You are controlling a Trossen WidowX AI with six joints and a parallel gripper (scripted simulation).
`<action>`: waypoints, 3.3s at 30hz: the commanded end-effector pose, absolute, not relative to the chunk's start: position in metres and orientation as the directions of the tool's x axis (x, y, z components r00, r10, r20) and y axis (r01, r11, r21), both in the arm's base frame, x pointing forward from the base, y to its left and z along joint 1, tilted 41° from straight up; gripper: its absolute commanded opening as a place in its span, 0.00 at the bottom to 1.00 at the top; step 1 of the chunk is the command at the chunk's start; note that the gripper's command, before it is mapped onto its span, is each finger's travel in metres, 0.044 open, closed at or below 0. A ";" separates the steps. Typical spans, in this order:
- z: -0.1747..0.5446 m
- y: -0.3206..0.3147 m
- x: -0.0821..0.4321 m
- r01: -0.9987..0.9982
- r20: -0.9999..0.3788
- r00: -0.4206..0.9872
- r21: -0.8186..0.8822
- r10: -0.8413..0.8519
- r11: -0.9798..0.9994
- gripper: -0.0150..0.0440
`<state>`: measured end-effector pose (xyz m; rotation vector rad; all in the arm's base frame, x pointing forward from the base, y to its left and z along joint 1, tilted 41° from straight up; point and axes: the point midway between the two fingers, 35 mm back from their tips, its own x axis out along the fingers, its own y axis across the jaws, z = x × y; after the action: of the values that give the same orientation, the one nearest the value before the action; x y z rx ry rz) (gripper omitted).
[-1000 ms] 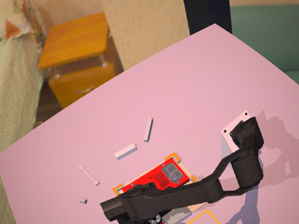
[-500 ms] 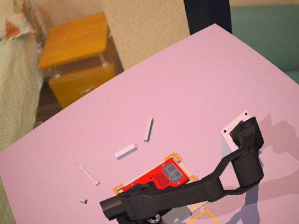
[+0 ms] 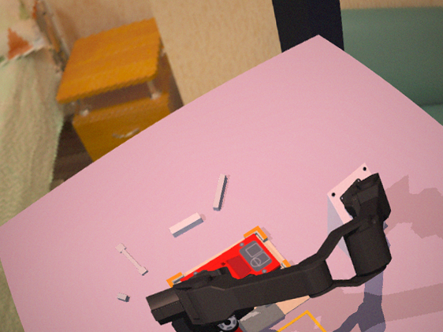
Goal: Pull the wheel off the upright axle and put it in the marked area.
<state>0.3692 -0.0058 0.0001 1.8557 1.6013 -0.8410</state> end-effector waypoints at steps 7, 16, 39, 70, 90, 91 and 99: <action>0.003 -0.008 0.369 0.990 -0.755 0.098 0.006 0.648 -0.143 0.25; 0.005 -0.010 0.369 0.990 -0.755 0.099 0.006 0.648 -0.144 0.25; 0.040 -0.014 0.356 0.989 -0.754 0.094 -0.003 0.650 -0.147 0.25; 0.089 0.053 0.315 0.989 -0.753 0.097 0.002 0.651 -0.145 0.25; 0.021 0.113 0.324 0.989 -0.750 0.097 0.002 0.654 -0.145 0.25; 0.019 0.115 0.323 0.989 -0.750 0.097 0.002 0.654 -0.145 0.25; 0.022 0.115 0.324 0.990 -0.748 0.094 0.003 0.657 -0.137 0.48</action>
<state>0.3235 0.1144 0.0212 1.8572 1.6110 -0.8341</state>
